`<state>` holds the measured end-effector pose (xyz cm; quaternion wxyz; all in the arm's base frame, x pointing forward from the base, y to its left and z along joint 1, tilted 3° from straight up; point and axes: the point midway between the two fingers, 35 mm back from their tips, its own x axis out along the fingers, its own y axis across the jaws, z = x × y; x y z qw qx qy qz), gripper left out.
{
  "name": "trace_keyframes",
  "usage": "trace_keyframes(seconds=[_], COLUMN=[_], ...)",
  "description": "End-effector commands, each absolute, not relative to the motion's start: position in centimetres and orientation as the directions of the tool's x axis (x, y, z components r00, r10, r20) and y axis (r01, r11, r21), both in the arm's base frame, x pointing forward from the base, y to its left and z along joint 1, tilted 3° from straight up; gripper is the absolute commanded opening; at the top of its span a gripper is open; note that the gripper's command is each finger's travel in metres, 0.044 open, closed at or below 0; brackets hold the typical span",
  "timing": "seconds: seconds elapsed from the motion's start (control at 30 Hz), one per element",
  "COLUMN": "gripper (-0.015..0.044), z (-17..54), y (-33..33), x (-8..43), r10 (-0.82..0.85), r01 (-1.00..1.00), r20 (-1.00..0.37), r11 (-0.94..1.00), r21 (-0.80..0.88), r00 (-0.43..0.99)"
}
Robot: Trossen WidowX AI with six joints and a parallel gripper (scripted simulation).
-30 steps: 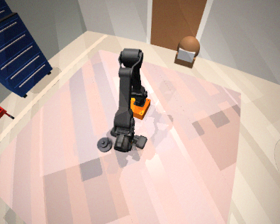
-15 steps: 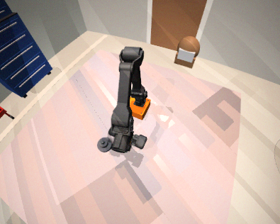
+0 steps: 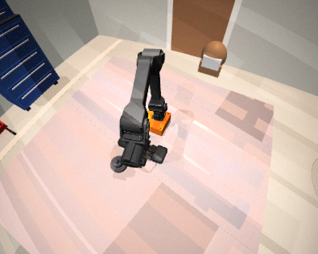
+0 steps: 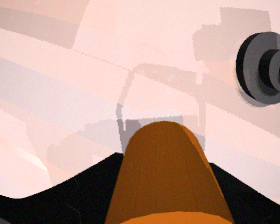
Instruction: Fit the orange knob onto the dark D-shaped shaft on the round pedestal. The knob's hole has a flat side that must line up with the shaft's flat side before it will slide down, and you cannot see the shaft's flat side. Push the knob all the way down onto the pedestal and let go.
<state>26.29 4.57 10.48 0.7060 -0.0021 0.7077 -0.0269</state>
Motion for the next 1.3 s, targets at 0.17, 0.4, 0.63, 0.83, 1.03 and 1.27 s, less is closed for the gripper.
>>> trace_keyframes(seconds=[0.17,0.4,0.63,0.83,1.03,1.27], gripper=[0.0,0.0,0.0,0.0,0.0,0.0], z=[12.5,11.9,11.3,10.8,10.2,9.5], y=[4.5,3.0,1.4,-0.1,-1.6,-3.5], x=[26.2,27.4,28.5,29.3,30.0,30.7], r10=[-0.041,-0.041,-0.042,-0.043,-0.044,-0.045], r01=[0.041,0.041,0.041,0.041,0.042,0.042], r20=[-0.999,-0.999,-0.999,-0.999,-0.999,-0.999], r11=[0.998,0.998,0.998,0.998,0.998,0.998], r21=[-0.04,-0.041,-0.042,-0.043,-0.043,-0.045], r00=[0.007,0.008,0.008,0.009,0.009,0.009])
